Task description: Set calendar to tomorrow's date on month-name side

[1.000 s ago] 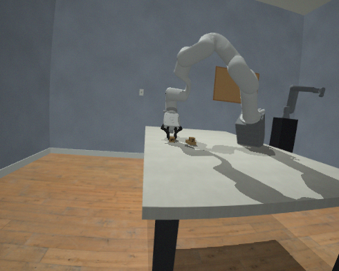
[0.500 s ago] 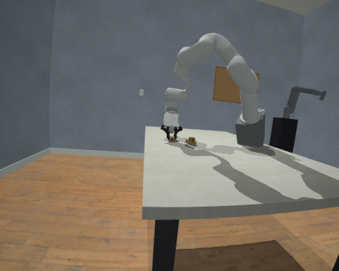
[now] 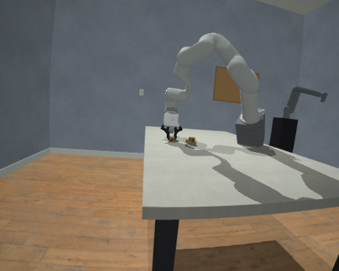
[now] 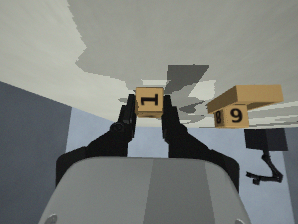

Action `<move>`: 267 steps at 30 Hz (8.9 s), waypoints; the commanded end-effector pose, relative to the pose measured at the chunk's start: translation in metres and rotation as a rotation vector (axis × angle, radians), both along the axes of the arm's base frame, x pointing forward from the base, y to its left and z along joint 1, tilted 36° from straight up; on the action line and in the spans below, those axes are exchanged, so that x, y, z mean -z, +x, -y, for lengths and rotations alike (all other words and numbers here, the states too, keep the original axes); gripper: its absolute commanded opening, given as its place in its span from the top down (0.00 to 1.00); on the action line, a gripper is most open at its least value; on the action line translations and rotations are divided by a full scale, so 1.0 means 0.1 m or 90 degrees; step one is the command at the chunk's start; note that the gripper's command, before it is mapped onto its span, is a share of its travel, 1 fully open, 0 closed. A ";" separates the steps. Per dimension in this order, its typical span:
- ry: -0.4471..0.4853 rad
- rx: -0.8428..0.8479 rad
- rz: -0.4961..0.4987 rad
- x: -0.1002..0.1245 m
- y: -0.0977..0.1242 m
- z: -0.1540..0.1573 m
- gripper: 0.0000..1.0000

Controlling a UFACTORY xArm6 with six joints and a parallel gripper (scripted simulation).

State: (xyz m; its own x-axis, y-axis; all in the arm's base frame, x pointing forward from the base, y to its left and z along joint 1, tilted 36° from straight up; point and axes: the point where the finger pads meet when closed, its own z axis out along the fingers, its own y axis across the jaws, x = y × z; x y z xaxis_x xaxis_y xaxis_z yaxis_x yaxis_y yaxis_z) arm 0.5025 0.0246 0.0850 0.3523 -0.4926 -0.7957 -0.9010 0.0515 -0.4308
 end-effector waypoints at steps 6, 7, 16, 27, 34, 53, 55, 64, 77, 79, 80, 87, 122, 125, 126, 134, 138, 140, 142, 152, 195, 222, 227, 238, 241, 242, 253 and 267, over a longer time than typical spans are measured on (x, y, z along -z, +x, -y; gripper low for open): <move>-0.001 0.001 0.002 -0.01 0.01 0.01 0.73; -0.001 0.001 0.002 -0.01 0.01 0.01 0.73; -0.001 0.001 0.002 -0.01 0.01 0.01 0.73; -0.001 0.001 0.002 -0.01 0.01 0.01 0.69; -0.001 0.001 0.002 -0.01 0.01 0.01 0.61; -0.001 0.001 0.002 -0.01 0.01 0.01 0.31; -0.001 0.001 0.002 -0.01 0.01 0.01 0.31; -0.001 0.001 0.002 -0.01 0.01 0.01 0.31; -0.001 0.001 0.002 -0.22 -0.10 0.12 0.31; -0.001 0.001 0.002 -0.22 -0.10 0.12 0.31; -0.001 0.001 0.002 -0.25 -0.12 0.14 0.31; -0.001 0.001 0.002 -0.44 -0.21 0.24 0.31; -0.178 0.085 -0.009 -0.61 -0.30 0.26 0.31; -0.202 0.094 -0.016 -0.59 -0.30 0.25 0.31; -0.217 0.099 -0.019 -0.58 -0.31 0.25 0.31; -0.321 0.150 -0.025 -0.60 -0.31 0.24 0.31; -0.351 0.169 -0.019 -0.64 -0.31 0.22 0.31; -0.351 0.169 -0.019 -0.65 -0.31 0.21 0.31; -0.351 0.169 -0.019 -0.65 -0.31 0.21 0.00; -0.351 0.169 -0.019 -0.65 -0.31 0.21 0.00; -0.545 -0.257 0.410 -0.81 -0.75 -0.26 0.00; -0.650 -0.609 0.753 -0.87 -1.11 -0.55 0.00; -0.665 -0.681 0.821 -0.87 -1.19 -0.60 0.00; -0.681 -0.768 0.904 -0.87 -1.27 -0.66 0.00; -0.681 -0.769 0.905 -0.87 -1.28 -0.66 0.00; -0.681 -0.769 0.905 -0.87 -1.27 -0.66 0.00; -0.681 -0.769 0.906 -0.64 -1.16 -0.78 0.00; -0.681 -0.769 0.906 -0.38 -1.03 -0.91 0.00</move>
